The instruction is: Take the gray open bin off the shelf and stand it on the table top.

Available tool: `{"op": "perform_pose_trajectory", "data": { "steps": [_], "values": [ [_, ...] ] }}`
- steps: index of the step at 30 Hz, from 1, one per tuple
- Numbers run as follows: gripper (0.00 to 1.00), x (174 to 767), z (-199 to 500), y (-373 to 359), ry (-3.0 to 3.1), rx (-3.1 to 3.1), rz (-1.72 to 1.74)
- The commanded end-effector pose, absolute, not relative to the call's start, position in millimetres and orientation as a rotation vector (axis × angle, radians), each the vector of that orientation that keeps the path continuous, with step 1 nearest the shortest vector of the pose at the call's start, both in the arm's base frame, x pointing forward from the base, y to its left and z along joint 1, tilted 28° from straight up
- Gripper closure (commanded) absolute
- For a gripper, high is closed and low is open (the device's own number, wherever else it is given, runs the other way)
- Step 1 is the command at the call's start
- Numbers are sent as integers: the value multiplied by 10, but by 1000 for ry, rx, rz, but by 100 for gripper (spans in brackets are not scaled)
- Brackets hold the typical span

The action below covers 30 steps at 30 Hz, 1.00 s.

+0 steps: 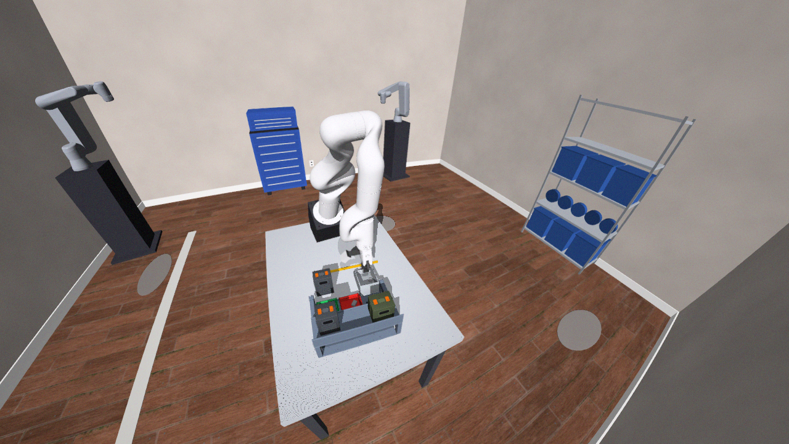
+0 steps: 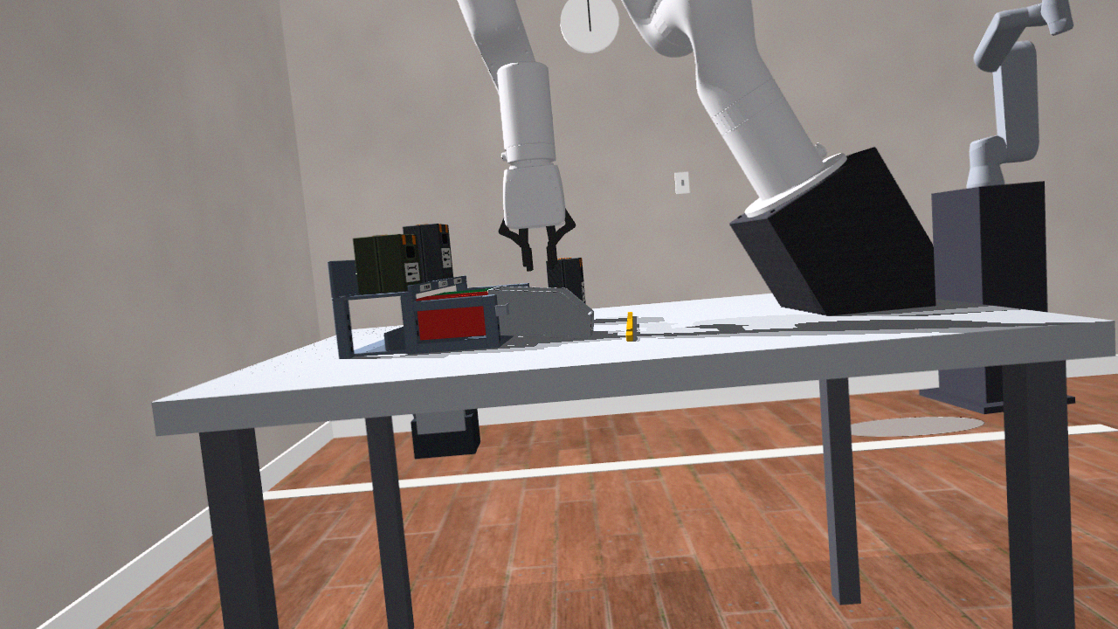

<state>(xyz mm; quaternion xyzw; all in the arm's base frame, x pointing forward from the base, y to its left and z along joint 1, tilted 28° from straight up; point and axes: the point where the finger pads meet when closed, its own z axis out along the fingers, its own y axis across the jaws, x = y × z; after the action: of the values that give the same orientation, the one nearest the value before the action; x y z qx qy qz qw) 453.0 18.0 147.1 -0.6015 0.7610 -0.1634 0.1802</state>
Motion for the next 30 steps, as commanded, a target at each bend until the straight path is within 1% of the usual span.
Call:
{"op": "perform_pose_trajectory", "data": {
  "steps": [1, 5, 17, 22, 30],
  "values": [
    [67, 4588, 1532, 164, 2149, -1699, -463],
    [67, 4806, 1756, 99, 2149, -1698, -463],
    [67, 4806, 1756, 99, 2149, -1698, -463],
    [67, 5180, 2140, -11, 2149, -1698, -463],
    [67, 5180, 2140, -11, 2149, -1698, -463]
  ]
}}
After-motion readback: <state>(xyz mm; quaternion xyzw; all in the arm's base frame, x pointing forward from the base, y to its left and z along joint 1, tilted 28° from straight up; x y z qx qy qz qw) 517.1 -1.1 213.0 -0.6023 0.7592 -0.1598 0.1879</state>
